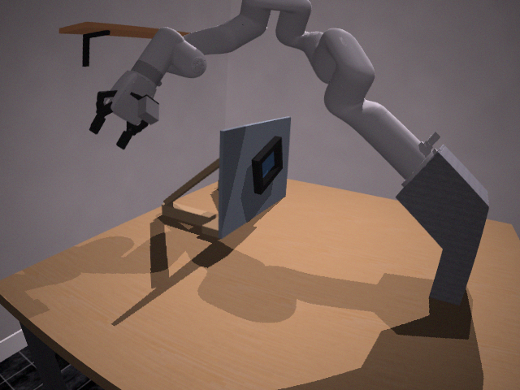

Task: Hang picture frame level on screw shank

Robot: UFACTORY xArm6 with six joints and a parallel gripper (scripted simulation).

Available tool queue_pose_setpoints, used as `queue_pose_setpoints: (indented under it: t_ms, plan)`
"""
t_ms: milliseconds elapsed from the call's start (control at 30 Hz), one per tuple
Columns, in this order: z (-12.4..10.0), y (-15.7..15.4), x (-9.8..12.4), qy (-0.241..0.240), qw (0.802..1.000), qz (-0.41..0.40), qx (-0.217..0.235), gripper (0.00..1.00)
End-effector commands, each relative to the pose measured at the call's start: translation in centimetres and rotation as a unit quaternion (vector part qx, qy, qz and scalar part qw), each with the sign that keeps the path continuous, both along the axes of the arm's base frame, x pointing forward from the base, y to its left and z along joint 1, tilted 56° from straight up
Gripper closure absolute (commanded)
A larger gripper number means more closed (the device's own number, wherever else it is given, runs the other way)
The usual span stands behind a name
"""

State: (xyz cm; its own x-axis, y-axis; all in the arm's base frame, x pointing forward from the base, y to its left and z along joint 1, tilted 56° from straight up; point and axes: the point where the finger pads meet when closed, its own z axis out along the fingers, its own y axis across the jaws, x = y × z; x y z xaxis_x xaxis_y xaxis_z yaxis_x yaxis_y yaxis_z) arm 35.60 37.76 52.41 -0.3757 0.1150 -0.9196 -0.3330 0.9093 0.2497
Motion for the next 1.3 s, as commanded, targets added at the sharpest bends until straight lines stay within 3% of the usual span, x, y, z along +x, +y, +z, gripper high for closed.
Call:
queue_pose_setpoints:
  t_ms: [0,1133,1267]
  plan:
    - [0.2,0.0,-0.1,-0.001,1.0,0.001,0.001,0.0]
    - [-0.1,-0.5,0.9,-0.007,1.0,-0.01,-0.008,0.0]
    - [0.7,-1.7,2.4,-0.033,0.999,-0.021,-0.029,0.0]
